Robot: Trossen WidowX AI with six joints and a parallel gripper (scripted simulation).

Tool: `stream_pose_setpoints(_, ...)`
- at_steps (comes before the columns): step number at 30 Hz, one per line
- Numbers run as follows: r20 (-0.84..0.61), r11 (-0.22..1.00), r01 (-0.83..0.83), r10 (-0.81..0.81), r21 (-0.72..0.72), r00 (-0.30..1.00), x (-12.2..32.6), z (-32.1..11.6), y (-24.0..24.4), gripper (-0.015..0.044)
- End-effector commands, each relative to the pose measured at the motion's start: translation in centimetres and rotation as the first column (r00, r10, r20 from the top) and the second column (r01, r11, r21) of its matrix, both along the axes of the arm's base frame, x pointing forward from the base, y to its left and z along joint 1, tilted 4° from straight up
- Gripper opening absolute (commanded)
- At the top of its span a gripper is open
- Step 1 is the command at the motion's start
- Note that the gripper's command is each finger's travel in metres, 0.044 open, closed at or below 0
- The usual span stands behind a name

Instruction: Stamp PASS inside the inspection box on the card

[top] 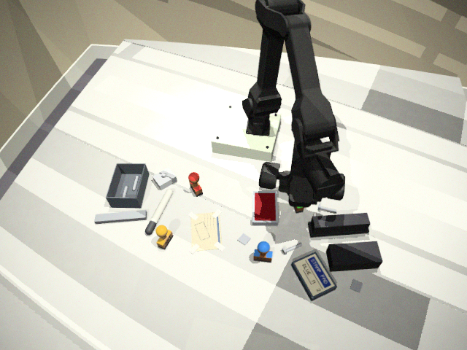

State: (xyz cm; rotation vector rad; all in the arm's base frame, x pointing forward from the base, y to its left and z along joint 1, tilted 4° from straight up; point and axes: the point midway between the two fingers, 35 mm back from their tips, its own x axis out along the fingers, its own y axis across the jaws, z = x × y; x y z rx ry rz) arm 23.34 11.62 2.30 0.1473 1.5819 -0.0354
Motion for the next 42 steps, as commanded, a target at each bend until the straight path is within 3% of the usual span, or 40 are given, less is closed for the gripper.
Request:
stream_pose_setpoints(1, 0.001, 1.000, 0.000, 0.000, 0.000, 1.000, 0.0, 0.0, 0.0, 0.0080)
stream_pose_setpoints(4, 0.001, 1.000, 0.000, 0.000, 0.001, 1.000, 0.0, 0.1, 0.0, 0.0001)
stream_pose_setpoints(42, -0.001, 1.000, 0.000, 0.000, 0.006, 1.000, 0.2, 1.9, -0.1, 0.0000)
